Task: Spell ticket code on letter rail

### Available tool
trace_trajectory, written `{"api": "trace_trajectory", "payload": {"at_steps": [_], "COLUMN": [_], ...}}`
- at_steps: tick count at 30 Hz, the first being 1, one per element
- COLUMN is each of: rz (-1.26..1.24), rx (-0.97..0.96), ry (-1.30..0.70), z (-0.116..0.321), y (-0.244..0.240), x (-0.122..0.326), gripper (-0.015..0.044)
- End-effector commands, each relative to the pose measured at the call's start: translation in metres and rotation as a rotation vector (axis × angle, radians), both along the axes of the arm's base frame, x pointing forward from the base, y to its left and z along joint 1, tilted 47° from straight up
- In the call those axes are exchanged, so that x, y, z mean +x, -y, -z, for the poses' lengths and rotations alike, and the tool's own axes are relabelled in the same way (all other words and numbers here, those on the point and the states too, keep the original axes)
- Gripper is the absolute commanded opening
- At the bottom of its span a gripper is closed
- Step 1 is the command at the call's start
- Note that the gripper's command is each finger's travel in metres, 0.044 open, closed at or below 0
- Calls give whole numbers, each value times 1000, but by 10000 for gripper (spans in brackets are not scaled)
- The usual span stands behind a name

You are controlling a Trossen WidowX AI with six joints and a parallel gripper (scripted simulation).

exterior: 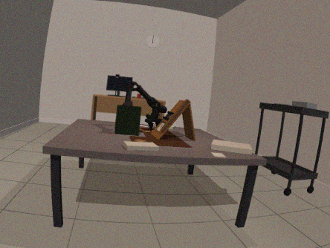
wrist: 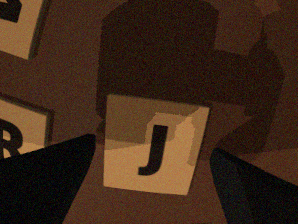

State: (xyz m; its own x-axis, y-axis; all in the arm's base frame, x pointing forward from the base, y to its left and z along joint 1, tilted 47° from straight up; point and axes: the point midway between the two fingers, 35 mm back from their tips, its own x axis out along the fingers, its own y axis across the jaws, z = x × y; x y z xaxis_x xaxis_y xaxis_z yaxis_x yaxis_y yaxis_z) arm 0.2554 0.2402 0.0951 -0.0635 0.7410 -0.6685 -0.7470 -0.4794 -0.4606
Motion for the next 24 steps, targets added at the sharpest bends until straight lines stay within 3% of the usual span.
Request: {"api": "trace_trajectory", "payload": {"at_steps": [1,7,9,20,24], "rz": [5,5,5,5,5], "rx": [-5,-5,-5,-5,-5], "ry": [-4,-4,-4,-4,-4], "z": [3,3,3,3,0], "y": [-1,-1,-1,-1,2], "x": [0,0,0,0,-1], "gripper": [340,340,288,214,109]}}
